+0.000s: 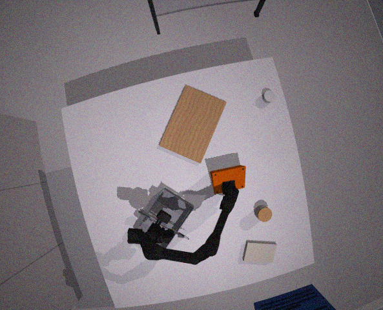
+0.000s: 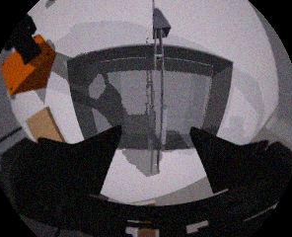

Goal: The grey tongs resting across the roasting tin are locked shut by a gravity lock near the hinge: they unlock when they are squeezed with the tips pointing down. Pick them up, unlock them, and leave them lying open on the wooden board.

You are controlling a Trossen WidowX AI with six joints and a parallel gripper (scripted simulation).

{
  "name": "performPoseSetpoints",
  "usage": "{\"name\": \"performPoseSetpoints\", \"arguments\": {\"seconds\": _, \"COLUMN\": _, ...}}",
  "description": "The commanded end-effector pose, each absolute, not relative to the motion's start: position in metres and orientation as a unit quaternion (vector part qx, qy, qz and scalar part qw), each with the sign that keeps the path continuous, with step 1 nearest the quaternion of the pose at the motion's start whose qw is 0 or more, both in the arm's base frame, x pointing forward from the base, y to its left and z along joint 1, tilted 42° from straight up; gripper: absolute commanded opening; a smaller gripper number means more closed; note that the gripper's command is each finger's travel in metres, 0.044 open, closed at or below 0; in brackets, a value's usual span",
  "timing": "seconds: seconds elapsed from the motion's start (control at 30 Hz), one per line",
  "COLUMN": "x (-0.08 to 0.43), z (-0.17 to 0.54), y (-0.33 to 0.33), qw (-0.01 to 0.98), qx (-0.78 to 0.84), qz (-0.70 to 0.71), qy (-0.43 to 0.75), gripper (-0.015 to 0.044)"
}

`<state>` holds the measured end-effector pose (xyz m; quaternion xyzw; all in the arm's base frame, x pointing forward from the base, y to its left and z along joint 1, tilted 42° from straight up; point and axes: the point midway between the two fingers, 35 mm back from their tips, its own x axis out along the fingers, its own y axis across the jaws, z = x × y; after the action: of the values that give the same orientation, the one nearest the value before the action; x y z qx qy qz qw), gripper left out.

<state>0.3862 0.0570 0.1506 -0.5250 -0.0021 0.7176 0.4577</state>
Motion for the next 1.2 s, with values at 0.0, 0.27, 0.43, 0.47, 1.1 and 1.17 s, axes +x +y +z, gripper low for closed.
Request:
{"name": "performPoseSetpoints", "arguments": {"seconds": 0.0, "x": 0.384, "z": 0.150, "y": 0.056, "qw": 0.458, "qx": -0.524, "qz": 0.718, "qy": -0.006, "gripper": 0.0440}}
{"name": "performPoseSetpoints", "arguments": {"seconds": 0.27, "x": 0.385, "z": 0.145, "y": 0.061, "qw": 0.457, "qx": -0.525, "qz": 0.718, "qy": -0.005, "gripper": 0.0440}}
{"name": "performPoseSetpoints", "arguments": {"seconds": 0.43, "x": 0.385, "z": 0.139, "y": 0.066, "qw": 0.457, "qx": -0.525, "qz": 0.718, "qy": -0.005, "gripper": 0.0440}}
{"name": "performPoseSetpoints", "arguments": {"seconds": 0.47, "x": 0.385, "z": 0.138, "y": 0.067, "qw": 0.457, "qx": -0.525, "qz": 0.718, "qy": -0.005, "gripper": 0.0440}}
{"name": "performPoseSetpoints", "arguments": {"seconds": 1.1, "x": 0.385, "z": 0.115, "y": 0.088, "qw": 0.458, "qx": -0.525, "qz": 0.718, "qy": -0.006, "gripper": 0.0440}}
{"name": "performPoseSetpoints", "arguments": {"seconds": 1.17, "x": 0.385, "z": 0.112, "y": 0.090, "qw": 0.458, "qx": -0.525, "qz": 0.718, "qy": -0.006, "gripper": 0.0440}}
